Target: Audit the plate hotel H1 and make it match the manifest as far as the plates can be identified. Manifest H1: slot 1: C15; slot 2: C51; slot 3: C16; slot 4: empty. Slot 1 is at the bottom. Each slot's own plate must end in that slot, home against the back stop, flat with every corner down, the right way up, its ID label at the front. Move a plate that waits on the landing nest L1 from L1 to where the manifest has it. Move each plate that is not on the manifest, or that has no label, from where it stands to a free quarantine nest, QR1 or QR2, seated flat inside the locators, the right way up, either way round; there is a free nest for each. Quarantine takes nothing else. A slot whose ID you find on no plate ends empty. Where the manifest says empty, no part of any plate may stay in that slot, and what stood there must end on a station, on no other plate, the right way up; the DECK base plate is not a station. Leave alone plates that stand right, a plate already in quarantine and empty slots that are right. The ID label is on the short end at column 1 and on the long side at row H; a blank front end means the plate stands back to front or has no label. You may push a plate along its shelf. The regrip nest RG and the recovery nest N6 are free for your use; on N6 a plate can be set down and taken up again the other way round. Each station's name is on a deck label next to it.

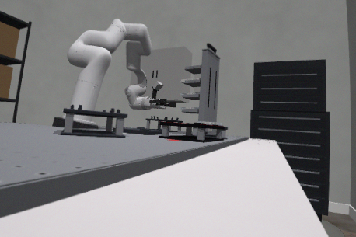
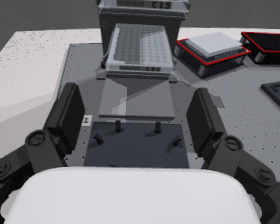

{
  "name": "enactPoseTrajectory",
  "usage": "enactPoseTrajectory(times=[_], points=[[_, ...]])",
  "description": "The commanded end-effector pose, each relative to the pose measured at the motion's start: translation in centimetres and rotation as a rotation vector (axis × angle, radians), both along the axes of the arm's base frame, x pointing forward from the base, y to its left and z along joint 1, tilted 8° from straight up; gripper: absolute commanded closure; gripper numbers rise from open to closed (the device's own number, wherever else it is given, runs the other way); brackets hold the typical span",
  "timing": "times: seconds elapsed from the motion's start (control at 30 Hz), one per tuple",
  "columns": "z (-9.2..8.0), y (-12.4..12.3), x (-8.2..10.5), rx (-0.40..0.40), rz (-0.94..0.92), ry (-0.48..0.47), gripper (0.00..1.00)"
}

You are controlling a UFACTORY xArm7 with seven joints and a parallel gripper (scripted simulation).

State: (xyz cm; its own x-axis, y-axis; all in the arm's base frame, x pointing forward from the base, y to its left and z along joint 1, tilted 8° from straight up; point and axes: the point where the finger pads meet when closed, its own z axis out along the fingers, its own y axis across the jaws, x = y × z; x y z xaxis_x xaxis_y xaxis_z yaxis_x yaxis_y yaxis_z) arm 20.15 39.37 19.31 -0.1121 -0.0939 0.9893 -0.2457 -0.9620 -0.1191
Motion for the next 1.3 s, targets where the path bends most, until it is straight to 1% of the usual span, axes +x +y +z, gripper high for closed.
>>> enactPoseTrajectory(times=[0.0,0.03,0.1,0.6,0.67,0.73,1.27], points=[[0.9,-0.1,-0.1,0.004,-0.001,-0.001,0.0],[1.1,-0.1,-0.2,0.004,-0.001,-0.001,0.0],[1.1,-0.1,-0.2,0.004,-0.001,-0.001,0.0],[5.0,-0.8,-0.7,0.004,-0.001,-0.001,0.0],[5.0,-0.8,-0.7,0.004,-0.001,-0.001,0.0],[5.5,-0.9,-0.7,0.004,-0.001,0.0,0.0],[5.5,-0.9,-0.7,0.004,-0.001,-0.001,0.0]])
